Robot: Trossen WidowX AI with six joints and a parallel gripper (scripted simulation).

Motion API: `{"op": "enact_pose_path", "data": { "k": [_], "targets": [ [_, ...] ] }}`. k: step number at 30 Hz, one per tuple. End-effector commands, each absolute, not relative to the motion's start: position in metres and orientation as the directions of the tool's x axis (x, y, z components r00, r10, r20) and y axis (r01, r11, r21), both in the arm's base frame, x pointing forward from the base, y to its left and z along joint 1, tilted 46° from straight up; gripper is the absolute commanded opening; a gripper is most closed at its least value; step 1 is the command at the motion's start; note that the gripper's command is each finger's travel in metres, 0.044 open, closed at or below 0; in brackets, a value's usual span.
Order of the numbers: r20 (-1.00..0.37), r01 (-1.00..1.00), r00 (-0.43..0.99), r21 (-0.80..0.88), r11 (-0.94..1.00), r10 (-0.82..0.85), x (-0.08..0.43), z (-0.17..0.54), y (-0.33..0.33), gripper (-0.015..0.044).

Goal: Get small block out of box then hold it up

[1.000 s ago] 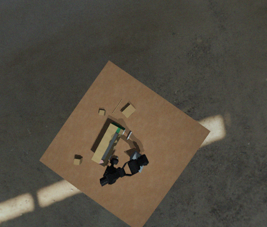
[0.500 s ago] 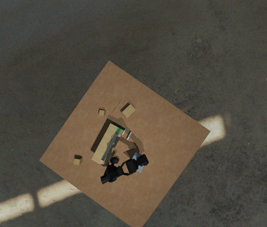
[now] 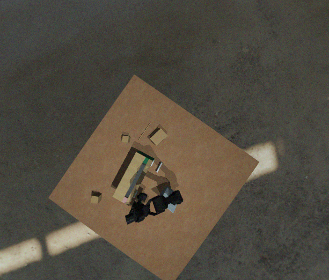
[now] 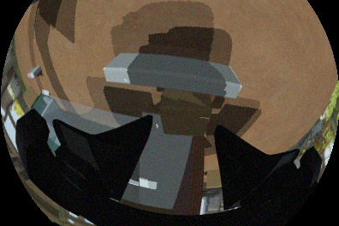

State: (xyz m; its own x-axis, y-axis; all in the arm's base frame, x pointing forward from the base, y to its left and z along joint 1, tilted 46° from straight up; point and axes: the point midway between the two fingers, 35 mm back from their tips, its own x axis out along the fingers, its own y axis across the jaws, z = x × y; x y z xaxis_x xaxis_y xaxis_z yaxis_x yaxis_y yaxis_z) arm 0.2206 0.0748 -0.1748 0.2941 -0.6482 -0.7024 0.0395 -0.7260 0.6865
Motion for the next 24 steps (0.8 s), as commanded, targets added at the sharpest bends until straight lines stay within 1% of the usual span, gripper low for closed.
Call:
{"op": "enact_pose_path", "data": {
  "k": [1,5,12,15,18,24],
  "targets": [
    [-0.696,0.048,0.293,0.696,-0.717,-0.656,0.217,-0.179,0.068,0.0285],
    [-0.696,0.048,0.293,0.696,-0.717,-0.656,0.216,-0.181,0.065,0.0285],
    [-0.696,0.048,0.293,0.696,-0.717,-0.656,0.216,-0.181,0.065,0.0101],
    [-0.696,0.048,0.293,0.696,-0.717,-0.656,0.216,-0.181,0.065,0.0081],
    [-0.697,0.047,0.293,0.695,-0.718,-0.655,0.218,-0.176,0.072,0.0002],
    [-0.700,0.045,0.291,0.691,-0.722,-0.652,0.223,-0.150,0.099,0.0000]
  ]
}}
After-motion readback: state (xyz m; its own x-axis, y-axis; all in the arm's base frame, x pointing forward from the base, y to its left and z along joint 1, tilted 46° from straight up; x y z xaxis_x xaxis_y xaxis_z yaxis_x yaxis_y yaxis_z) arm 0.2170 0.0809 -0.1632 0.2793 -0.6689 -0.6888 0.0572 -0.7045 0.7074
